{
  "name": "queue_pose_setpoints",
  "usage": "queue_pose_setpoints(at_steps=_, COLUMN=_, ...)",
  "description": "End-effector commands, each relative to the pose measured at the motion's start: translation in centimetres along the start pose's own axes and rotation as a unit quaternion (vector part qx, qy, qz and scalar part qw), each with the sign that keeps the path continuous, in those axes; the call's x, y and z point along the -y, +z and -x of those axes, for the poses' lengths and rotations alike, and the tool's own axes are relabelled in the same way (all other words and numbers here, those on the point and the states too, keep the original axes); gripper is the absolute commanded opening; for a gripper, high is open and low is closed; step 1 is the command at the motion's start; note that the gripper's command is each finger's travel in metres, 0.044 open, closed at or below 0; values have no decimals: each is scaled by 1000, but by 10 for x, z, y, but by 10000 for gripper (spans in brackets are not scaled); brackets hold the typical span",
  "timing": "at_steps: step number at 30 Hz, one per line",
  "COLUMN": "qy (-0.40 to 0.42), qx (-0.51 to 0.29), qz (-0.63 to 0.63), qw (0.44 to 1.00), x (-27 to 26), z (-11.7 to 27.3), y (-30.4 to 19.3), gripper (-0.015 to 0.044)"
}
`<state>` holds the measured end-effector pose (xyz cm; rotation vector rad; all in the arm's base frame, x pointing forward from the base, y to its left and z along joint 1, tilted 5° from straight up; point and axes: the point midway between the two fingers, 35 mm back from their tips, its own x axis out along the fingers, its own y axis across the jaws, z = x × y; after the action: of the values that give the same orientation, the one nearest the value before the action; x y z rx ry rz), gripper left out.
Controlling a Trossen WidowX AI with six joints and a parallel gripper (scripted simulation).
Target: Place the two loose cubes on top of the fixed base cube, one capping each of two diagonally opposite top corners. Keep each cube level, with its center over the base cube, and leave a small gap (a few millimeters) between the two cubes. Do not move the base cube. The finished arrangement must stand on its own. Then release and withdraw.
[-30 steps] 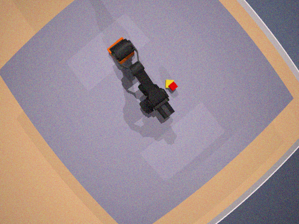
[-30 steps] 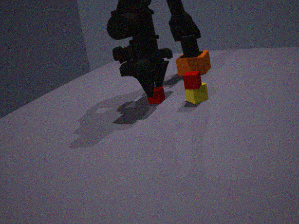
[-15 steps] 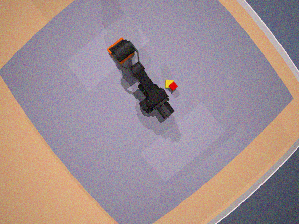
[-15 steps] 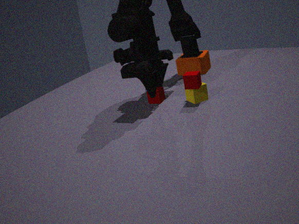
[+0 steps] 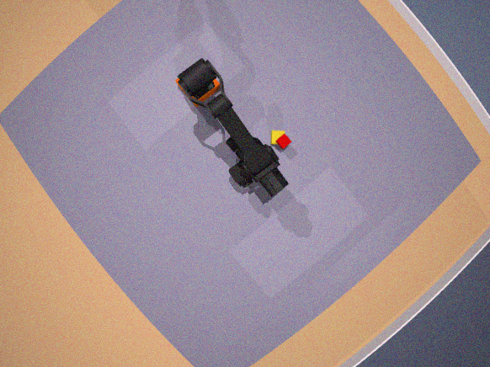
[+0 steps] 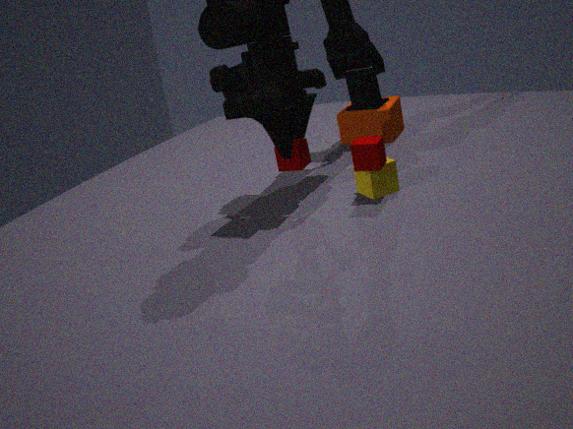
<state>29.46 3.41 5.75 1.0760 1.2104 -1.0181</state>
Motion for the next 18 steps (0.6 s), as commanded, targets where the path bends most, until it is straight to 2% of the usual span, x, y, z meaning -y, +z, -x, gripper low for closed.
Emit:
queue_pose_setpoints(at_steps=1, qy=6, qx=-1, qz=-1, qw=1000, x=-4, z=15, y=0, gripper=105)
queue_pose_setpoints(at_steps=18, qy=6, qx=-1, qz=-1, qw=1000, x=2, z=68, y=0, gripper=105)
